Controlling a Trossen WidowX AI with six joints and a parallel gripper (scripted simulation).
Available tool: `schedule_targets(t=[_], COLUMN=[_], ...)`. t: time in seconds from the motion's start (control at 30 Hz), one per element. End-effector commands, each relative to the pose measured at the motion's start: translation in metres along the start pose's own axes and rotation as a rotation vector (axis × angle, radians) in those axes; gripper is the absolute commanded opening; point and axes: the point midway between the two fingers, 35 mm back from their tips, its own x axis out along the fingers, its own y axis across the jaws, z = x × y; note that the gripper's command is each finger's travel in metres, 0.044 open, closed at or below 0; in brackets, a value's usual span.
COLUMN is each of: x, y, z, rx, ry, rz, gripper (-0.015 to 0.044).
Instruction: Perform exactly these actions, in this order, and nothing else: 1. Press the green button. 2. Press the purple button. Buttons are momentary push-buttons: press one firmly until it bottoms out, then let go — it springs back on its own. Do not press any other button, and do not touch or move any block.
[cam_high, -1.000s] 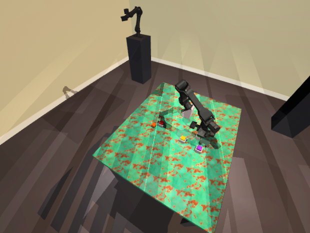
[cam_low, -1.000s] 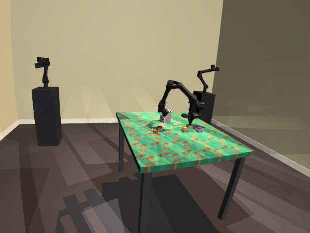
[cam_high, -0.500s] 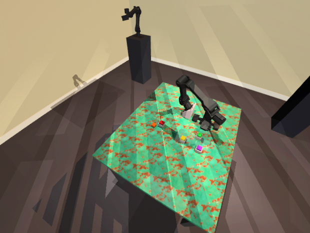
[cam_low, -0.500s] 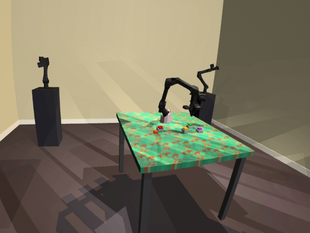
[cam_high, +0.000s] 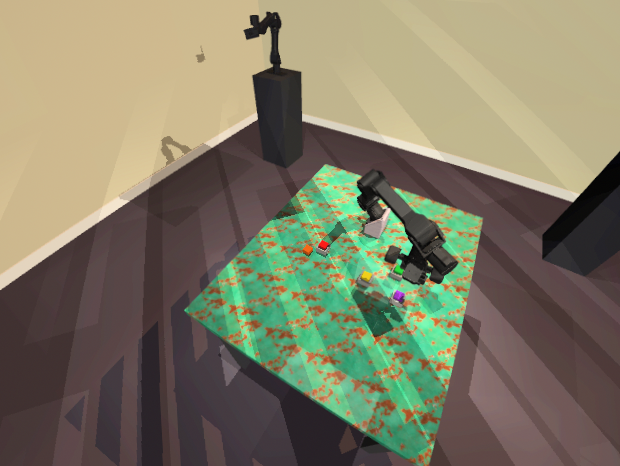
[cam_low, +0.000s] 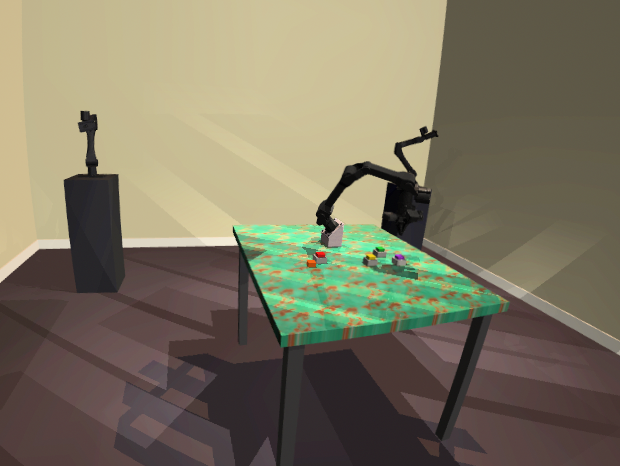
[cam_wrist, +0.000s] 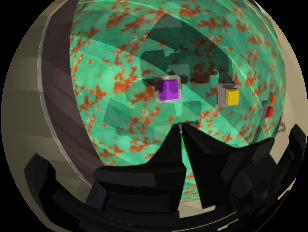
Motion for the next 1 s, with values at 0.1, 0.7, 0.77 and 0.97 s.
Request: schedule_targets(t=[0.1, 0.7, 0.77, 0.97], x=[0.012, 0.080, 0.083, 0.093], y=[0.002, 0.001, 0.000, 0.000], z=[0.018, 0.019, 0.019, 0.019], rx=[-0.003, -0.004, -0.004, -0.004], ry=[0.004, 0.001, 0.001, 0.001], rz=[-0.009, -0.013, -0.013, -0.013], gripper=[0.0020, 0.0020, 0.0020, 0.0020])
